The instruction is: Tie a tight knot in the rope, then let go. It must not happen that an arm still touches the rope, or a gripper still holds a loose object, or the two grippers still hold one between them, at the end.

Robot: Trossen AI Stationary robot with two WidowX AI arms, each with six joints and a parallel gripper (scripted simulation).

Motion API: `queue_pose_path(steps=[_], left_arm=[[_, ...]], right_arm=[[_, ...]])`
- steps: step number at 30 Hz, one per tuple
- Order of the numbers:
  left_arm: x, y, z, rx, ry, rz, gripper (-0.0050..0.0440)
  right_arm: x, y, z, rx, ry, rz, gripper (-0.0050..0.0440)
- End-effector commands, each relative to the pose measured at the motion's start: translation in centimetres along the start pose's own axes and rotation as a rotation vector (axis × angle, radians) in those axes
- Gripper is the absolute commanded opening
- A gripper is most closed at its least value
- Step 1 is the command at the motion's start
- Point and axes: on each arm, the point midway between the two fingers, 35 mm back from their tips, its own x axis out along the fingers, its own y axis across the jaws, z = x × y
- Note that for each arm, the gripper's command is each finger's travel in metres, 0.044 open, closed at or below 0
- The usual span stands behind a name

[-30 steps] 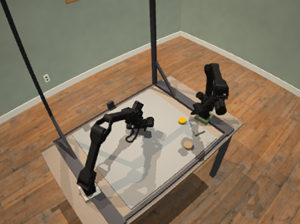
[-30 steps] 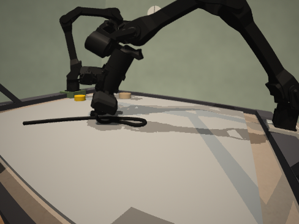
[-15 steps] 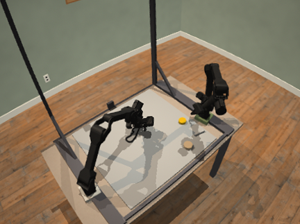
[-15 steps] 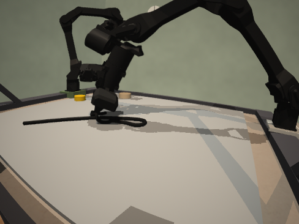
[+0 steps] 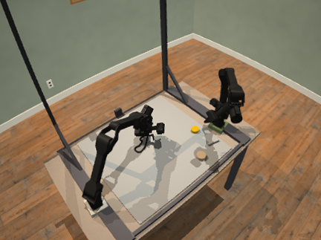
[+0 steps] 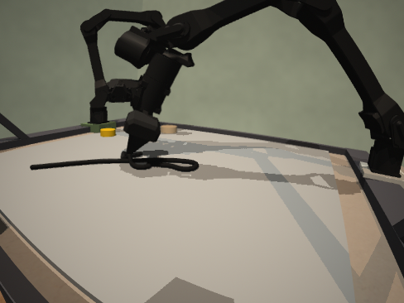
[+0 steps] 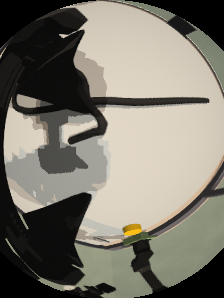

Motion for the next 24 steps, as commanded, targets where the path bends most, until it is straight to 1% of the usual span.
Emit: queue_pose_path(steps=[1,7,13,18,22,24], left_arm=[[-0.2,0.1,0.2,0.005,0.004,0.008,0.0085],[-0.2,0.1,0.2,0.005,0.004,0.008,0.0085],[-0.2,0.1,0.2,0.005,0.004,0.008,0.0085],[-0.2,0.1,0.2,0.005,0.004,0.008,0.0085],[-0.2,0.1,0.2,0.005,0.004,0.008,0.0085],[-0.2,0.1,0.2,0.005,0.004,0.008,0.0085]], right_arm=[[-2.5,-1.2,1.7,0.006,-0.051,-0.021,0.0440],[-4.6,-2.0,2.4,0.006,-0.051,-0.021,0.0440],[-5.0,-2.1,2.6,0.006,-0.051,-0.021,0.0440],[-6.8,-2.8,3.2,0.006,-0.051,-0.021,0.0440],[-7.3,-3.0,3.4,0.006,-0.051,-0.021,0.0440],[-8.0,-3.2,3.7,0.006,-0.051,-0.021,0.0440]])
